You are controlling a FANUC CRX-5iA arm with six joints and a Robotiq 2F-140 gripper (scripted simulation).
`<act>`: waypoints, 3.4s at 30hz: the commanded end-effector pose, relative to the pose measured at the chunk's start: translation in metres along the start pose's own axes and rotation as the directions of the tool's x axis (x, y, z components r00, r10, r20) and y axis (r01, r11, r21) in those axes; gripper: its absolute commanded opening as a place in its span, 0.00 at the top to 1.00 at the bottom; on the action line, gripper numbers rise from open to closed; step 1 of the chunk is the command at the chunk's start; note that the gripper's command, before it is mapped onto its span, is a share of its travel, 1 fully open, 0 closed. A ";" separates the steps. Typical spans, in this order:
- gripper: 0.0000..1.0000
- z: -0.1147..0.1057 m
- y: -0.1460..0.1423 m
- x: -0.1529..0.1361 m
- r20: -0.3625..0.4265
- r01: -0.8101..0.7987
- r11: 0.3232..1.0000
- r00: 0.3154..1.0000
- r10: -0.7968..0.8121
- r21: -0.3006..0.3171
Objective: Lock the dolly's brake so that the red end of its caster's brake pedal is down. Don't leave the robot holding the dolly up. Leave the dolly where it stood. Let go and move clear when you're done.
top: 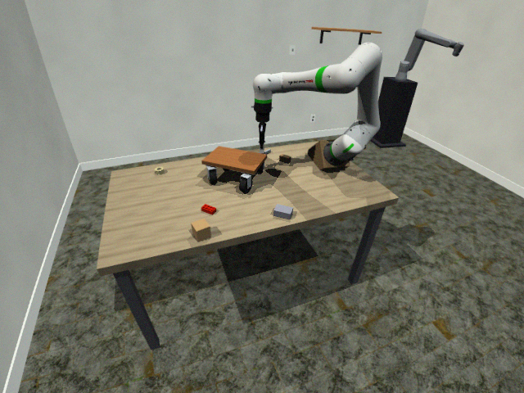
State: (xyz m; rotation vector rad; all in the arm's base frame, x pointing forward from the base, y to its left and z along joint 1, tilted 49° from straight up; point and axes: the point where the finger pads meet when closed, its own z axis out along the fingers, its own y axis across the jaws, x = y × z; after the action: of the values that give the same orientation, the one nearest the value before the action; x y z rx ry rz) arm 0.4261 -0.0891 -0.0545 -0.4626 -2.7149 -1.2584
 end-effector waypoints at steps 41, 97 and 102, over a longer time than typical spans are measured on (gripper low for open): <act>1.00 0.007 0.000 0.000 0.000 0.000 1.000 1.000 0.000 0.000; 1.00 -0.072 0.000 0.000 0.000 0.000 1.000 1.000 0.000 0.000; 1.00 -0.072 0.000 0.000 0.000 0.000 1.000 1.000 0.000 0.000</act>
State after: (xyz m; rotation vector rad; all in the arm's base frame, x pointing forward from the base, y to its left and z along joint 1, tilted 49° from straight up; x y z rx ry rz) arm 0.4243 -0.1435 -0.0080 -0.4626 -2.7149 -1.2584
